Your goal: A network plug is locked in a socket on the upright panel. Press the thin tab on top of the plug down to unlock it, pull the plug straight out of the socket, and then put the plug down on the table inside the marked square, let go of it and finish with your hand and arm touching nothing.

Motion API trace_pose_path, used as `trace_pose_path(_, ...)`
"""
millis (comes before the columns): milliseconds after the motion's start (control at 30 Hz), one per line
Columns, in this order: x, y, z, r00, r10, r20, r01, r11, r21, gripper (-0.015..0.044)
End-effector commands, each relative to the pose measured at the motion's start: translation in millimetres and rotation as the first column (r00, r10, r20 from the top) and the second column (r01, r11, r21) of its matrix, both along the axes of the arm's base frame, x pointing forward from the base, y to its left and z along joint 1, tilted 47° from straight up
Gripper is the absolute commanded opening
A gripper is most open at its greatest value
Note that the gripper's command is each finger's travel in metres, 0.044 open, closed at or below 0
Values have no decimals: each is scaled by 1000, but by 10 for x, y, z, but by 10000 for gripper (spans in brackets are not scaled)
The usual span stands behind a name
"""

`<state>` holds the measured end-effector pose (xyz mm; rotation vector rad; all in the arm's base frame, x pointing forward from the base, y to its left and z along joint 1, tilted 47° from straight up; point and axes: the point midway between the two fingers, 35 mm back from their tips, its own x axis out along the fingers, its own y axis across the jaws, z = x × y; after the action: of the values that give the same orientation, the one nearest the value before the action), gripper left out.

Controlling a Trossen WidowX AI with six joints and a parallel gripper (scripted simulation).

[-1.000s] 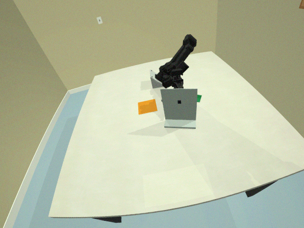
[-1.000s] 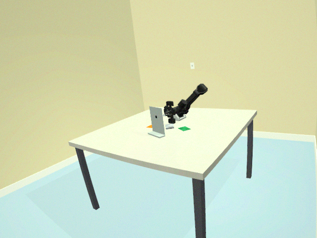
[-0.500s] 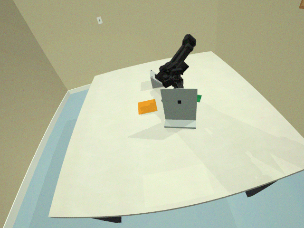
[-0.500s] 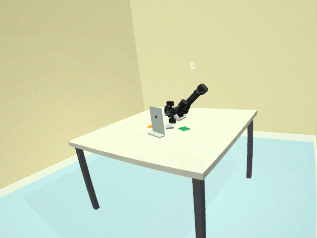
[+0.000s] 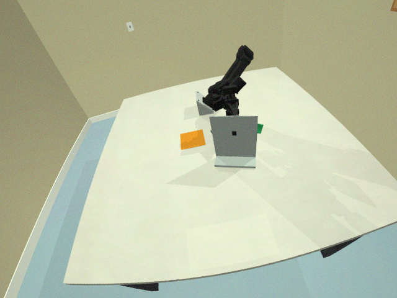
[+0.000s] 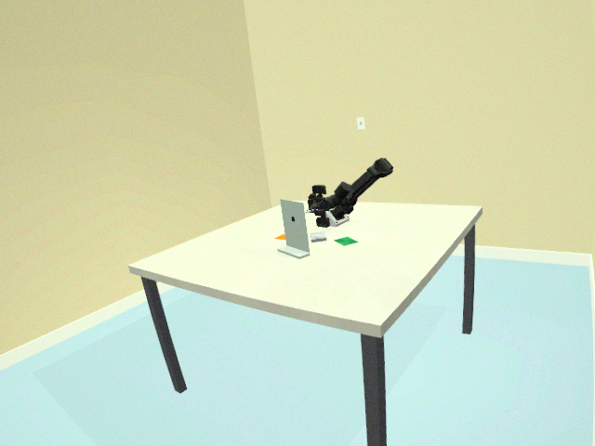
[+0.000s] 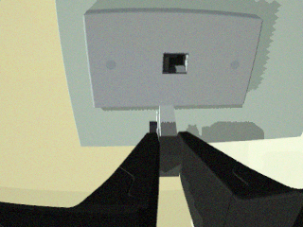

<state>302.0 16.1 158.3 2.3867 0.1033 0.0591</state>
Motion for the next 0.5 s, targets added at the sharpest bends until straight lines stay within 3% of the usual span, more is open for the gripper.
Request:
trace_pose_path(0,-7,-32,59,1000,4,7,-4,1000,3,0)
trace_pose_path(467,-82,-188,210,1000,2,7,-2,1000,3,0)
